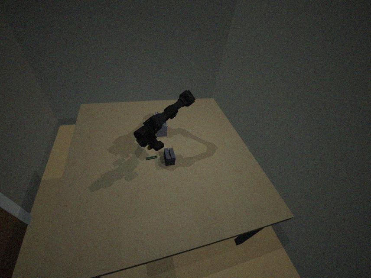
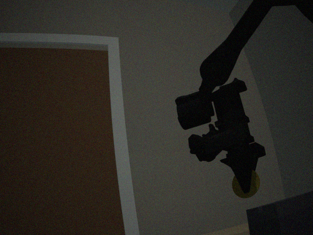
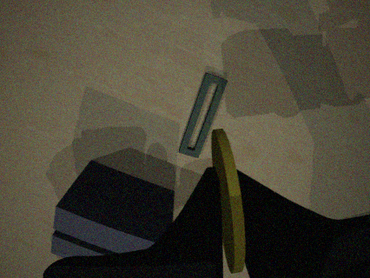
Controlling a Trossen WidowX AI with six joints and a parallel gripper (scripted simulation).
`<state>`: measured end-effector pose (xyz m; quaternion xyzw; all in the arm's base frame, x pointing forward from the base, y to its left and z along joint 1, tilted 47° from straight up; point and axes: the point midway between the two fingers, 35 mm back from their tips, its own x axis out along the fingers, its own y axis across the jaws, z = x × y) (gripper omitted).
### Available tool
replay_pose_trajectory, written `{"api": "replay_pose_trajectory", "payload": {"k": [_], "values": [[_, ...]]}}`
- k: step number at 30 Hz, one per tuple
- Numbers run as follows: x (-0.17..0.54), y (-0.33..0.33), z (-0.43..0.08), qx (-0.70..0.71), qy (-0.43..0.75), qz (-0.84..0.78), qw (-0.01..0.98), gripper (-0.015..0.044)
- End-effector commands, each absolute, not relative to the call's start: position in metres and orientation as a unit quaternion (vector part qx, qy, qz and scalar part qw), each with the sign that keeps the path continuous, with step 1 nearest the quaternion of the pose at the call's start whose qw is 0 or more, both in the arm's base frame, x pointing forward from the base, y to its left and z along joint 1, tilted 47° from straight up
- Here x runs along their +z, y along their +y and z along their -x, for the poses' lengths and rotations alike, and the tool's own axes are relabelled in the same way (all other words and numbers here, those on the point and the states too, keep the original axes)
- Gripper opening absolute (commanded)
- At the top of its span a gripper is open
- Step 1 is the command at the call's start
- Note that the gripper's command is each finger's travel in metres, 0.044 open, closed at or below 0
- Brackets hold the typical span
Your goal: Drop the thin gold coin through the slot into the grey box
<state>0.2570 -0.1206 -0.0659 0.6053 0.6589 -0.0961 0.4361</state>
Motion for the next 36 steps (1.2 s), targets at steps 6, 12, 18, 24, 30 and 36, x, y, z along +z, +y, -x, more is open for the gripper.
{"api": "replay_pose_trajectory", "payload": {"k": [6,12,18,24,30,36], "values": [[-0.0670,-0.1226,-0.2575,0.002,0.667,-0.532,0.522,0.0000],[-0.0678,-0.1235,-0.2579,0.071,0.663,-0.476,0.574,0.0000],[-0.0686,-0.1244,-0.2583,0.139,0.652,-0.414,0.620,0.0000],[-0.0694,-0.1253,-0.2587,0.205,0.634,-0.348,0.659,0.0000],[-0.0698,-0.1259,-0.2590,0.243,0.621,-0.308,0.679,0.0000],[-0.0653,-0.1226,-0.2621,0.242,0.621,-0.308,0.679,0.0000]]}}
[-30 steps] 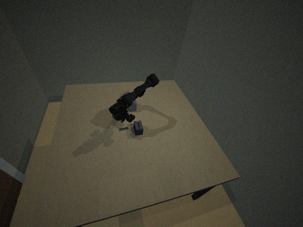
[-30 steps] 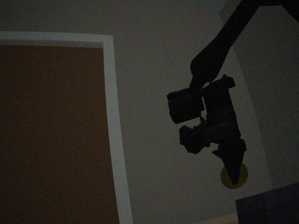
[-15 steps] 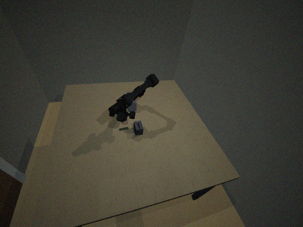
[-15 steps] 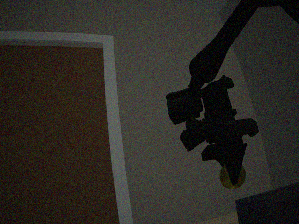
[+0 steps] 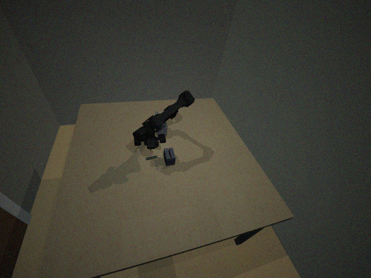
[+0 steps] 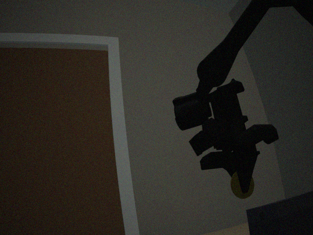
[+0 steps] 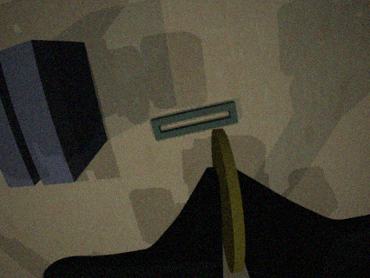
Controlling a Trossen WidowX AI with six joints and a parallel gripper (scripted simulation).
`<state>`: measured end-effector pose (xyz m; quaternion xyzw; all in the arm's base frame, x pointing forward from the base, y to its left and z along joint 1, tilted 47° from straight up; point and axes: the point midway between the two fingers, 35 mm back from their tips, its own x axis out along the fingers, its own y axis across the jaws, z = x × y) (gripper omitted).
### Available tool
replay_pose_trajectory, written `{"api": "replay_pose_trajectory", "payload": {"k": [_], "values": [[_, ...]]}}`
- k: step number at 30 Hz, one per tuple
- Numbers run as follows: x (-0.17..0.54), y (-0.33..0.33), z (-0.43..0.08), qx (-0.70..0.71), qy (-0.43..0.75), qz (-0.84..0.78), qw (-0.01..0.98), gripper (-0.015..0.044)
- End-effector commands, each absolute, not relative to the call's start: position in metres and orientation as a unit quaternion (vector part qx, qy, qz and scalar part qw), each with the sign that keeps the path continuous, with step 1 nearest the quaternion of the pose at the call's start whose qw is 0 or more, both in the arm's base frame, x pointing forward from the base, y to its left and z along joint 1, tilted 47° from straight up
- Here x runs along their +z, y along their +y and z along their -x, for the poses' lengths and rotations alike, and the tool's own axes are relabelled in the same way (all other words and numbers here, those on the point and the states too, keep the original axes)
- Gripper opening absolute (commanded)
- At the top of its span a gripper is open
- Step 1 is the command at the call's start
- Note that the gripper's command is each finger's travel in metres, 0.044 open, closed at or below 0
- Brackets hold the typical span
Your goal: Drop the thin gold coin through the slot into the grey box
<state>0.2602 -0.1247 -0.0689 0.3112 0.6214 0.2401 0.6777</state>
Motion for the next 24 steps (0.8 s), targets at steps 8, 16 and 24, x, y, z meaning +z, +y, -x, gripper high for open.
{"api": "replay_pose_trajectory", "payload": {"k": [8,16,24], "values": [[-0.051,-0.112,-0.271,0.240,0.622,-0.307,0.679,0.0000],[-0.038,-0.100,-0.278,0.238,0.625,-0.307,0.677,0.0000],[-0.023,-0.087,-0.286,0.239,0.624,-0.307,0.678,0.0000]]}}
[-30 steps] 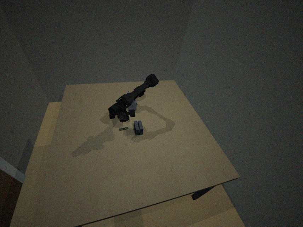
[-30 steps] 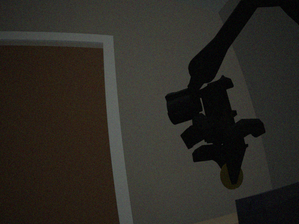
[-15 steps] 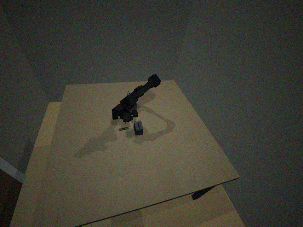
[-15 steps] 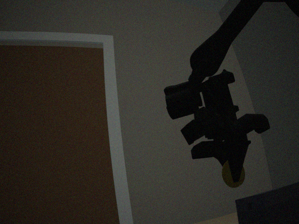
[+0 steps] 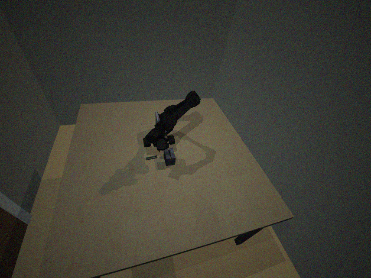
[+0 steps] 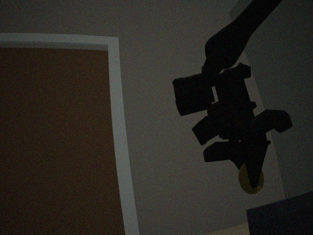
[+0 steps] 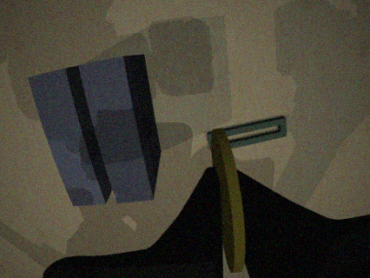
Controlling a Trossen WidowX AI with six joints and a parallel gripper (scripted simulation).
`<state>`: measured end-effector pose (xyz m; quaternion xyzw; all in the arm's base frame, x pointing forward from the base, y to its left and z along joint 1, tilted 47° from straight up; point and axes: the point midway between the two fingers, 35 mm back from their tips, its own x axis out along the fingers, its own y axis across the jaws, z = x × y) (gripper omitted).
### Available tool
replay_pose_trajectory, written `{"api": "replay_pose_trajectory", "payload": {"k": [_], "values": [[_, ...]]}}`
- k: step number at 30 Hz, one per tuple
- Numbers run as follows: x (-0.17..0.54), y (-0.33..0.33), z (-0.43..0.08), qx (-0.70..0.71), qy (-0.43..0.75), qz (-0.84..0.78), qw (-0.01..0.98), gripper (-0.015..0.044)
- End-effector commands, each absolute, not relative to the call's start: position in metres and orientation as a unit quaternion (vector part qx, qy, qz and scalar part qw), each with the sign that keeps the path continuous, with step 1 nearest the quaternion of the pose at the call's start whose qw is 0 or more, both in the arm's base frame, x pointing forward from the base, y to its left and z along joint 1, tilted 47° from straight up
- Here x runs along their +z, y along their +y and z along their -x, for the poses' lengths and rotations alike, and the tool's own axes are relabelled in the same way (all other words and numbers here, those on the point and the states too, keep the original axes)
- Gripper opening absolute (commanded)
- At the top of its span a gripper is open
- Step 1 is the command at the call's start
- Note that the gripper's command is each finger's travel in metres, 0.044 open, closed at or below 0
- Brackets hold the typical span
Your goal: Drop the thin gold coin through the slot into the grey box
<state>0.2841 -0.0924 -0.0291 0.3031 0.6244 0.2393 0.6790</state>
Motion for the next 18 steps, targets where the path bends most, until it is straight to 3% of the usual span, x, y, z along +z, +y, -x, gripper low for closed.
{"api": "replay_pose_trajectory", "payload": {"k": [1,18], "values": [[-0.022,-0.086,-0.286,0.239,0.624,-0.307,0.678,0.0000],[0.009,-0.056,-0.297,0.243,0.621,-0.309,0.678,0.0000]]}}
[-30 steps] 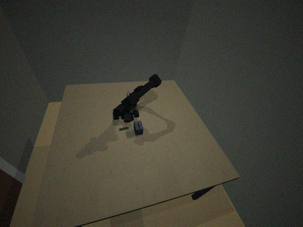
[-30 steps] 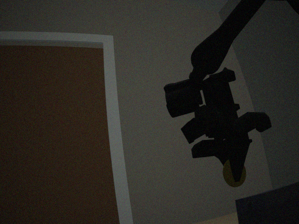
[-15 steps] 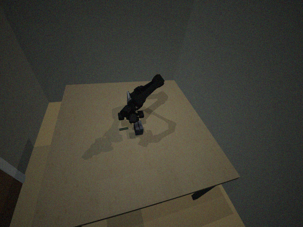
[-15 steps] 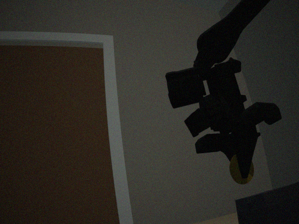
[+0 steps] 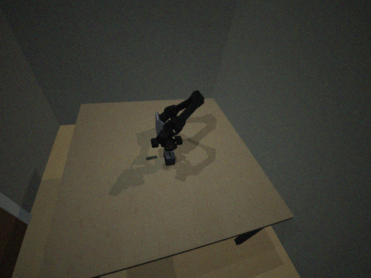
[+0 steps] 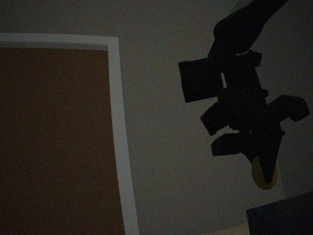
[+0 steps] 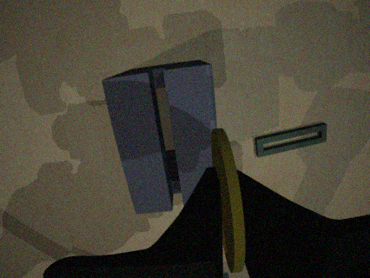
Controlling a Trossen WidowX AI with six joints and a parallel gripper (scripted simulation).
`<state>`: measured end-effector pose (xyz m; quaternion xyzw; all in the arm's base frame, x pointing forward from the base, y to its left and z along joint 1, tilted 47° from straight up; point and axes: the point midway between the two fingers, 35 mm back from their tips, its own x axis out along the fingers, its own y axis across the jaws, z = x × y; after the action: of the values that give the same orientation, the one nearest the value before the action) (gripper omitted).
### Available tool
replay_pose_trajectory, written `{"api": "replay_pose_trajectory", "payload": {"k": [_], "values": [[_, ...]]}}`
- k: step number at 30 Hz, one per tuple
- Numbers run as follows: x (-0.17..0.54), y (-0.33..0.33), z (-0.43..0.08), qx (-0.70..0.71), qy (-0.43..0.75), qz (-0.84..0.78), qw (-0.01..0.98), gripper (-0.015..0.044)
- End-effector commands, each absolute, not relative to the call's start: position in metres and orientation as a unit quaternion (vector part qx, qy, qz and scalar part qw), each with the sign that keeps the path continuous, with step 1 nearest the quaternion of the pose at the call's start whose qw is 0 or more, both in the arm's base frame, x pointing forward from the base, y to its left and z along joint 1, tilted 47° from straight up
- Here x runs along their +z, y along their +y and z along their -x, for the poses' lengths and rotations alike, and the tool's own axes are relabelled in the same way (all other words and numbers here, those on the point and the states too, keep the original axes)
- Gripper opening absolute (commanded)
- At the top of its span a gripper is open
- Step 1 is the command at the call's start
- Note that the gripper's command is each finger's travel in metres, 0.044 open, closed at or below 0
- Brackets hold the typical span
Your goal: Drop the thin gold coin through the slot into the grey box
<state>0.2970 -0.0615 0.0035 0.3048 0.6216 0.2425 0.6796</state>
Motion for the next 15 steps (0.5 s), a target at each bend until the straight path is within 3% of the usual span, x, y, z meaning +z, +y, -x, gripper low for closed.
{"api": "replay_pose_trajectory", "payload": {"k": [1,15], "values": [[0.011,-0.054,-0.298,0.243,0.621,-0.309,0.678,0.0000],[0.017,-0.047,-0.301,0.246,0.620,-0.306,0.679,0.0000]]}}
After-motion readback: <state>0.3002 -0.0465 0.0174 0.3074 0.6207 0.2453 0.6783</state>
